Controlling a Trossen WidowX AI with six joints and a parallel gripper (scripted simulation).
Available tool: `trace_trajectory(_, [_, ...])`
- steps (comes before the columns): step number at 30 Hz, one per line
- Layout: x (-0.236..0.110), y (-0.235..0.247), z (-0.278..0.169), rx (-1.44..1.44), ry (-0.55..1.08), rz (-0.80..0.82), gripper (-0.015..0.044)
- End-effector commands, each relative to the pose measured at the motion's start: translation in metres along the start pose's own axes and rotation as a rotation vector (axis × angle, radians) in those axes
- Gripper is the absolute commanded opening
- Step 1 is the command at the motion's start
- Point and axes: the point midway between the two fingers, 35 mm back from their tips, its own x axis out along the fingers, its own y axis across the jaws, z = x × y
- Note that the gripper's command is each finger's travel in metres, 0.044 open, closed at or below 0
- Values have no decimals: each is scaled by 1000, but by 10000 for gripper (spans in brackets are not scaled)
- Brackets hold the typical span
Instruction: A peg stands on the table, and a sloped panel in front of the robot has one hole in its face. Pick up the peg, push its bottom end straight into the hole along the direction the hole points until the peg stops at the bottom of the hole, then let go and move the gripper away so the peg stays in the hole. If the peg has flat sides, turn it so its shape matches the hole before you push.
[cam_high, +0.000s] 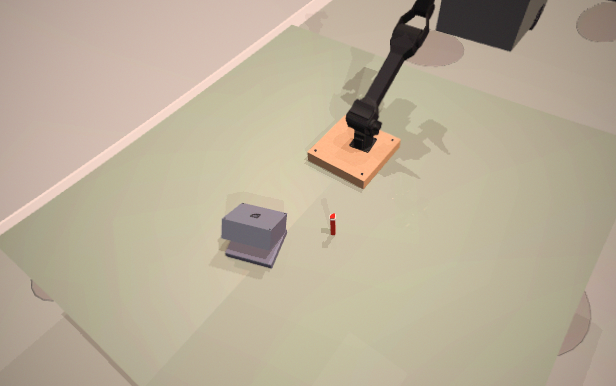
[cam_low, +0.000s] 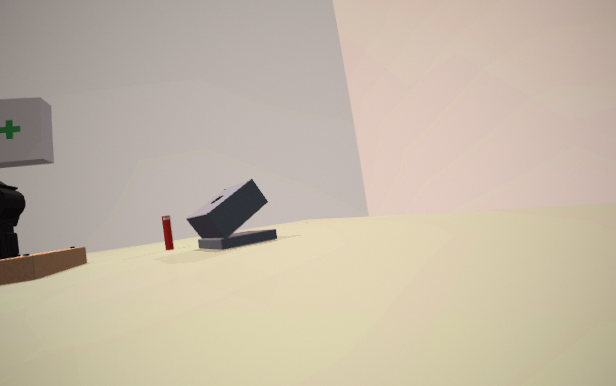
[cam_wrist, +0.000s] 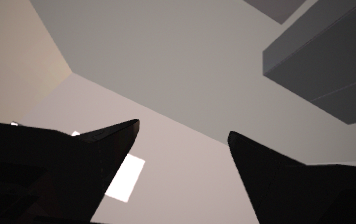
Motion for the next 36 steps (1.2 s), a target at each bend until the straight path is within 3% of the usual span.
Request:
trace_trajectory(1, [0,1,0,3,0,1,426])
trace_trajectory(5, [4,24,-3,87,3,36,440])
trace_trajectory(17, [22,169,7,573,32,277,440])
trace_trajectory(36, [9,363,92,1176,125,710,440])
